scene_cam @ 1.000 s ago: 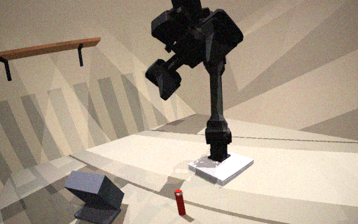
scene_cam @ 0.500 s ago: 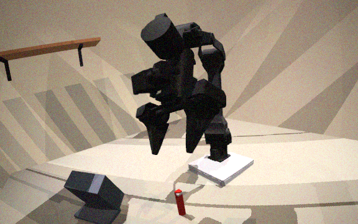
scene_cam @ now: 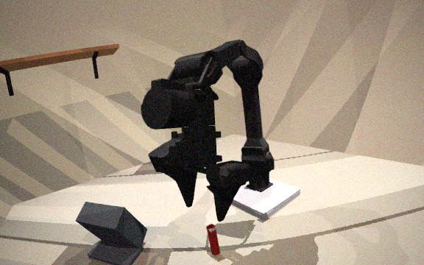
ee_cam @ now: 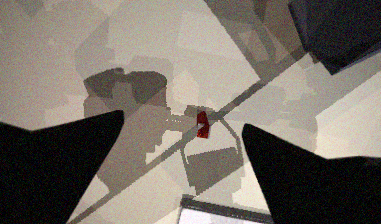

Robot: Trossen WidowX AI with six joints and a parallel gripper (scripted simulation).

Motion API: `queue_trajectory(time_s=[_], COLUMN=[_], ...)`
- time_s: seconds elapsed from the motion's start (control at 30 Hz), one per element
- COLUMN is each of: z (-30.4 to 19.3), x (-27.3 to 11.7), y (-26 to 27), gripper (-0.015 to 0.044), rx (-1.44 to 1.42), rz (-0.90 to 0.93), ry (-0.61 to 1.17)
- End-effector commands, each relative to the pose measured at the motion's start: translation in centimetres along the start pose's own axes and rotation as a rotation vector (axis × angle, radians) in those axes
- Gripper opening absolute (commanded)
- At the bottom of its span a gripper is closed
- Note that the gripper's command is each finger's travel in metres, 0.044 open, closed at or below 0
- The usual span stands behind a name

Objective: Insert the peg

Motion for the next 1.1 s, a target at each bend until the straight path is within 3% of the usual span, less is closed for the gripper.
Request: queue_trajectory(time_s=[0.0,0.2,1.07], z=[-0.7,-1.5,-2.0], x=[1.6,2.7,6.2], y=[-1.5,-2.5,-2.8], gripper=[0.0440,0.0440,0.0440], rx=[0.003,0.007,0.007], rz=[-0.071,-0.129,-0.129], ry=[0.083,0.160,0.160])
Point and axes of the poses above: the point midway between the two fingers, 35 mm back from their tips, its own x axis out along the fingers, its own y axis across the jaws, z = x × y, the point moved 1 cm from there along -x, back along the fingers, and after that the axes turned 15 degrees about x, right-handed, at the moved point
